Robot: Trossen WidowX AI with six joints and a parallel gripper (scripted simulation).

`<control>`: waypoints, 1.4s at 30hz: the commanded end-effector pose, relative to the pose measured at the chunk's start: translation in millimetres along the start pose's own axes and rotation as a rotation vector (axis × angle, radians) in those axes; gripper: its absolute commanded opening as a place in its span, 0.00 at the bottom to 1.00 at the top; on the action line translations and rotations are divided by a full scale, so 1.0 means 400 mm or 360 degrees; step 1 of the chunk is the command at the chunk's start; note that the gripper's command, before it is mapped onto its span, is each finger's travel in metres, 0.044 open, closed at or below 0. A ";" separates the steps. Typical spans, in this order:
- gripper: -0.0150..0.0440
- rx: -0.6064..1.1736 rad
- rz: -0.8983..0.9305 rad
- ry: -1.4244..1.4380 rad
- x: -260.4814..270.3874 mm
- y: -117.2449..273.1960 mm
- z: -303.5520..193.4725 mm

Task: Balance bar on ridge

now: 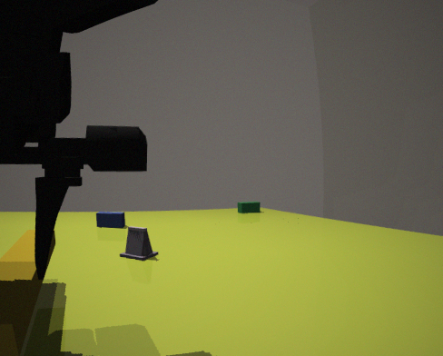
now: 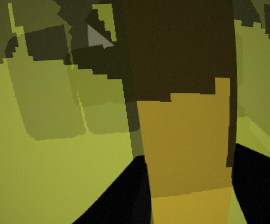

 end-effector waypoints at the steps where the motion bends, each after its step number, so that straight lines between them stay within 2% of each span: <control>1: 0.25 -0.0025 0.0025 -0.0006 0.001 0.039 0.001; 16: 0.25 -0.0027 0.0022 -0.0010 -0.008 0.132 -0.005; 42: 0.25 -0.0014 0.0030 -0.0467 0.110 0.135 -0.176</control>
Point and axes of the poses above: the point midway between the two fingers, 35 mm back from their tips, its own y axis back along the fingers, its own x axis across the jaws, z = x × y, the point moved 7 cm from there along y, back along the fingers, and after that the axes turned 13 degrees about -y, right-handed, at the moved point
